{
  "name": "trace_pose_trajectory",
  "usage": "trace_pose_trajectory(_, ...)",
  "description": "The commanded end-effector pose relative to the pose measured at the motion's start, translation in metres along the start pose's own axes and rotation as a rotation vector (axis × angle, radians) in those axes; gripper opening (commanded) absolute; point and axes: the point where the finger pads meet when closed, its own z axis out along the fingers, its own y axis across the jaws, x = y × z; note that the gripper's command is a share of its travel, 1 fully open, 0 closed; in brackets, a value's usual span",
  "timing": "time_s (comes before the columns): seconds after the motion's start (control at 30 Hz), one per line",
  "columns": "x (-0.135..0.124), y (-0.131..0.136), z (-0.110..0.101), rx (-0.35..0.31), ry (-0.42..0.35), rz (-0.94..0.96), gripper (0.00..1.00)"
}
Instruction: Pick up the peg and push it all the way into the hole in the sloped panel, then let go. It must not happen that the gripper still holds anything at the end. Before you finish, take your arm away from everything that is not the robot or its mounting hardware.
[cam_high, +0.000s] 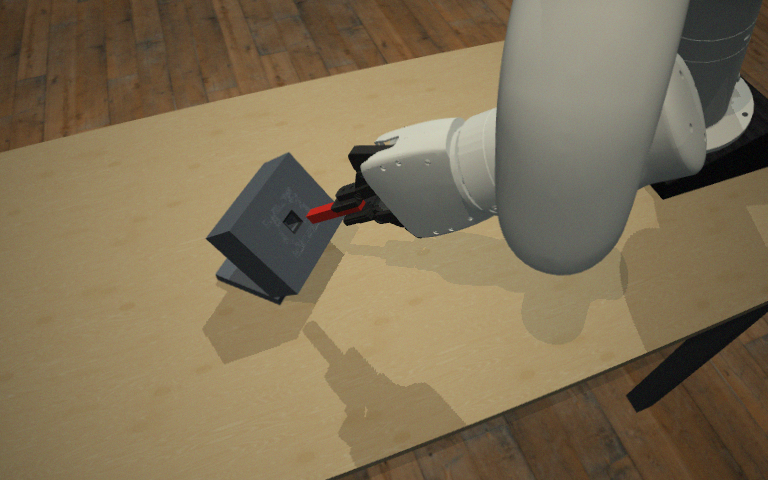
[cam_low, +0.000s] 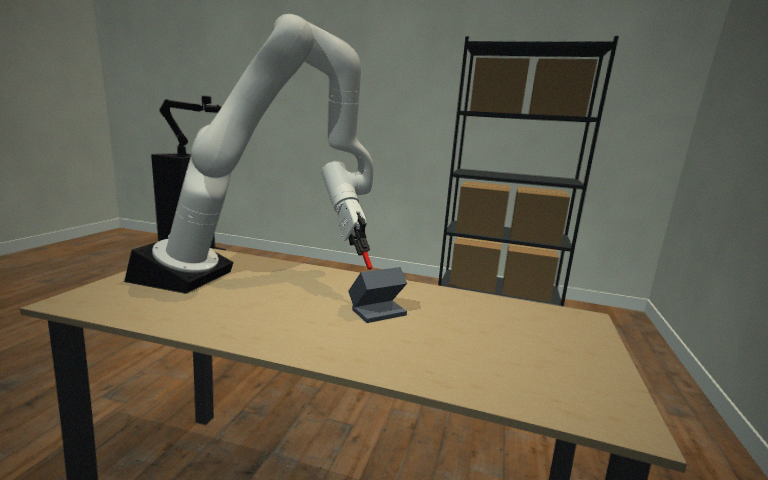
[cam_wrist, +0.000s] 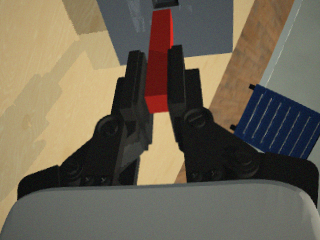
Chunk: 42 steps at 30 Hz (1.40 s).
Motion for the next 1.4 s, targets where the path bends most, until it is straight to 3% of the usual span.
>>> trace_pose_trajectory(0.0,0.001,0.001,0.004,-0.001,0.001,0.001,0.0)
trace_pose_trajectory(1.37,0.001,0.001,0.032,-0.001,0.001,0.001,0.0)
